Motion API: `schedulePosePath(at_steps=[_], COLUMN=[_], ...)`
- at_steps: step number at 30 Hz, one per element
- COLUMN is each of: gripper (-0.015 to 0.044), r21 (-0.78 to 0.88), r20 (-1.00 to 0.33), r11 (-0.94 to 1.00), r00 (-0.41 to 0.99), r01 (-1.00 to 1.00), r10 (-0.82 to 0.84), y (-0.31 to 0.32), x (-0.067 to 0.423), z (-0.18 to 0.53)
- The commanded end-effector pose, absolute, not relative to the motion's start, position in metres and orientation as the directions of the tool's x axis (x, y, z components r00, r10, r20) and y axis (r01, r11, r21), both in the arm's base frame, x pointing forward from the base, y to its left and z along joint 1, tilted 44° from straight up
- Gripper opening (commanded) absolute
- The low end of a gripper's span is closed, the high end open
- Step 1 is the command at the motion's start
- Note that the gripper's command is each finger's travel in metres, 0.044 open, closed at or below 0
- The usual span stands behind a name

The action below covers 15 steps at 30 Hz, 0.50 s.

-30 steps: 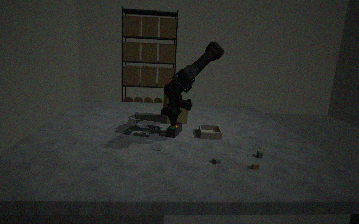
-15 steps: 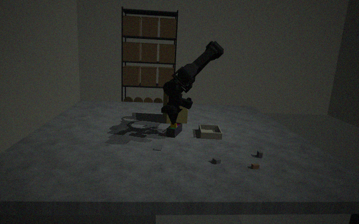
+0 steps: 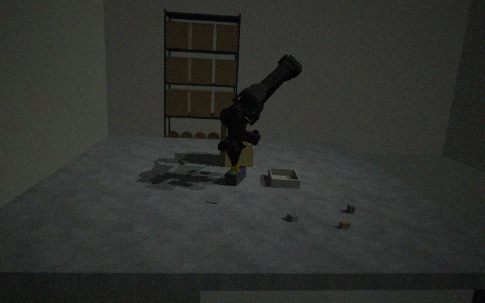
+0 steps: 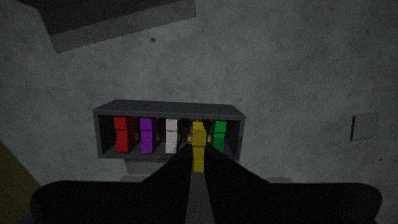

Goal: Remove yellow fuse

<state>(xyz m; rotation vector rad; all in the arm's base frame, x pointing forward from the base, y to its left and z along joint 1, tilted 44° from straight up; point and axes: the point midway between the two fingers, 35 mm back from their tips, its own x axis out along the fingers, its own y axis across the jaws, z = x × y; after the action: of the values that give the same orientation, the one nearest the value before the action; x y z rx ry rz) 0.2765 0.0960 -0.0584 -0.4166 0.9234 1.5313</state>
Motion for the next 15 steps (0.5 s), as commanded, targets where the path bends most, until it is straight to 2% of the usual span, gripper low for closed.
schedulePosePath(at_steps=[1, 15], gripper=[0.0, 0.0], r21=[0.306, 0.307], r20=[-0.728, -0.727], r11=[0.054, 0.055], r00=[-0.197, -0.197], r01=[-0.95, -0.95], r10=[0.657, 0.658], y=[0.094, 0.0895], x=[0.2774, 0.2785], z=[-0.0568, -0.0517])
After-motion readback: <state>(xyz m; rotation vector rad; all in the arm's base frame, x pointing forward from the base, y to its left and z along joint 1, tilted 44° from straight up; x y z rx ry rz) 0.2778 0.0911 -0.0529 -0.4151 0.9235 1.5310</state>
